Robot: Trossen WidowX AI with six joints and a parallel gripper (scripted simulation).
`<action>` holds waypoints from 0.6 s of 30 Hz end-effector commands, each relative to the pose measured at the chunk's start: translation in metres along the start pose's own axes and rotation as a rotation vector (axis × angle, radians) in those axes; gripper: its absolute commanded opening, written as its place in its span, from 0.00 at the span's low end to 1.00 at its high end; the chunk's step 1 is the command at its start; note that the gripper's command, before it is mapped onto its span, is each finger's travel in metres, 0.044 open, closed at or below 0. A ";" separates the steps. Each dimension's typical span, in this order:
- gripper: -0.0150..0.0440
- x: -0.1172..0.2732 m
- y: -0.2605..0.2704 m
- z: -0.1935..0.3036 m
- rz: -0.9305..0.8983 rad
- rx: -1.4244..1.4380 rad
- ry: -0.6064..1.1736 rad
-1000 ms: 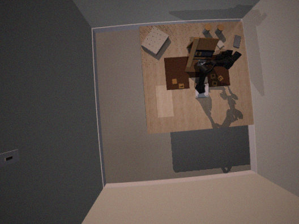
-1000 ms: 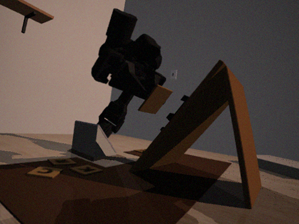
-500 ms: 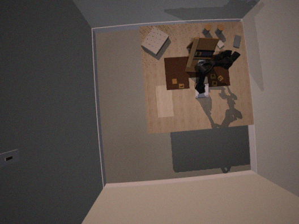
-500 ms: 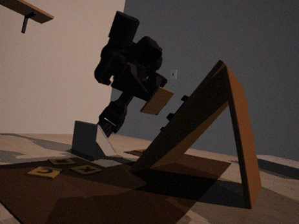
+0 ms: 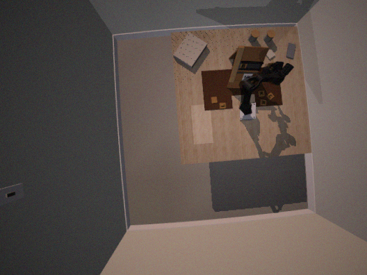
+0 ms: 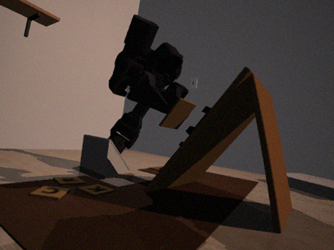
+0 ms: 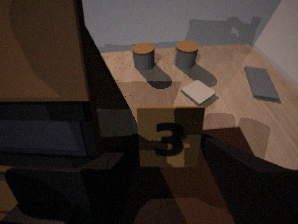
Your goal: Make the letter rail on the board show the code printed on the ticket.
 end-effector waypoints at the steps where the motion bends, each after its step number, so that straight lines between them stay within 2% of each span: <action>1: 0.25 -0.001 0.002 0.002 0.001 -0.011 0.005; 18: 0.25 -0.001 0.011 0.000 0.001 -0.012 0.005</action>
Point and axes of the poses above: the point midway between the two fingers, 35 mm back from their tips, its own x axis back along the fingers, its own y axis across the jaws, z = x × y, the point moved 2 cm from there along x, back along the fingers, and after that the axes turned 13 degrees about x, right-handed, at the moved point
